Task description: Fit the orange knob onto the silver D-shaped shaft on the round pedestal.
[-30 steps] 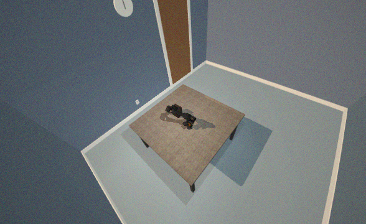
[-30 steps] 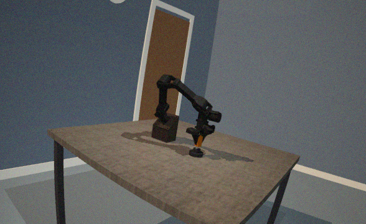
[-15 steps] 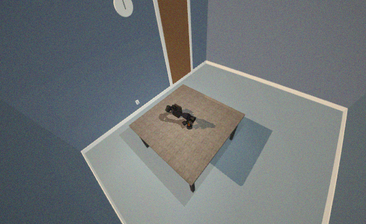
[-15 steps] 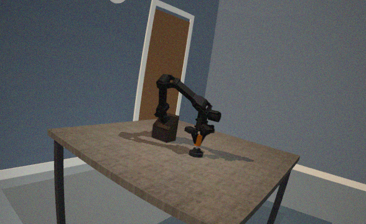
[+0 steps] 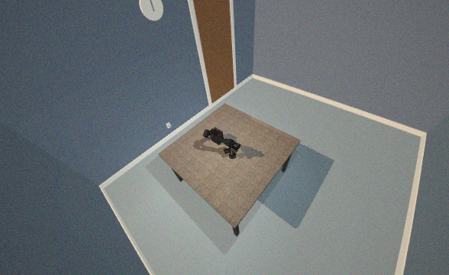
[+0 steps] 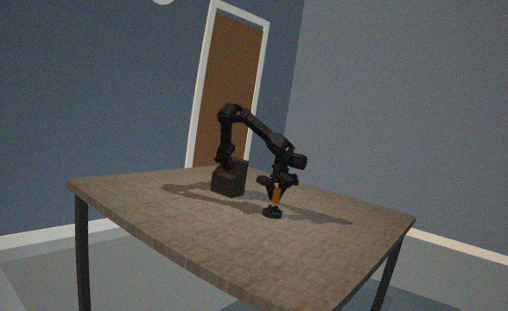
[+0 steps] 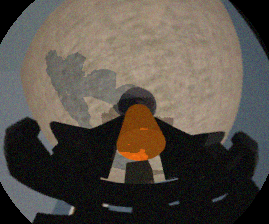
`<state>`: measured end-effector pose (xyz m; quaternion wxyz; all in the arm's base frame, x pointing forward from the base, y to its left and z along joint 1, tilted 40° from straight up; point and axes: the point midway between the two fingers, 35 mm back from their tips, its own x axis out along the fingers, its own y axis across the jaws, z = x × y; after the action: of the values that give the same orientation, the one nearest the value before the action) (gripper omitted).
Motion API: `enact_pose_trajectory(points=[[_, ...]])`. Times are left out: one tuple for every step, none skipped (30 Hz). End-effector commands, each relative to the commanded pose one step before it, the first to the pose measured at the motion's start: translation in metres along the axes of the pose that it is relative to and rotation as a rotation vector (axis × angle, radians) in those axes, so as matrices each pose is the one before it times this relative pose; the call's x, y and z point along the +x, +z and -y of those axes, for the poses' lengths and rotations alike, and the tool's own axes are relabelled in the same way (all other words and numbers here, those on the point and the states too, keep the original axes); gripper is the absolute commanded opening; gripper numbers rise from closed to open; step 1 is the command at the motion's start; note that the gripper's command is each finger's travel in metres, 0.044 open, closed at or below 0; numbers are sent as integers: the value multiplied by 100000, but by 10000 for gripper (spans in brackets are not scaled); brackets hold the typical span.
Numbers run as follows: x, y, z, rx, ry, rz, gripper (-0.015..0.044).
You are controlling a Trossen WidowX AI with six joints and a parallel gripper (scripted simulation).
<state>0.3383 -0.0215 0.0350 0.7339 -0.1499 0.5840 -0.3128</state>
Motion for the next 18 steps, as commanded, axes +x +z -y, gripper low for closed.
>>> enact_pose_trajectory(points=[[-118, 167, 68, 521, 0, 656, 0], [-17, -13, 3, 0, 0, -1, 0], [-17, -13, 1, 0, 1, -1, 0], [-13, -18, 0, -1, 0, -1, 0], [-9, -22, -2, -1, 0, -1, 0], [-7, -23, -4, -1, 0, -1, 0], [-5, -25, -5, -1, 0, -1, 0], [-2, -27, -6, -1, 0, -1, 0], [1, -29, -8, -1, 0, -1, 0], [5, -31, -11, -1, 0, -1, 0], [3, -21, -15, 0, 1, -1, 0], [-2, -8, -16, 0, 1, 0, 0], [-6, 3, -17, 0, 1, 0, 0], [-8, 10, -17, 1, 1, 0, 0], [-8, 12, -16, 1, 1, 0, 0], [-4, 8, -14, 0, 1, 0, 0], [1, 4, -13, 0, 0, 0, 0], [143, 2, -4, 0, -5, 2, 0]])
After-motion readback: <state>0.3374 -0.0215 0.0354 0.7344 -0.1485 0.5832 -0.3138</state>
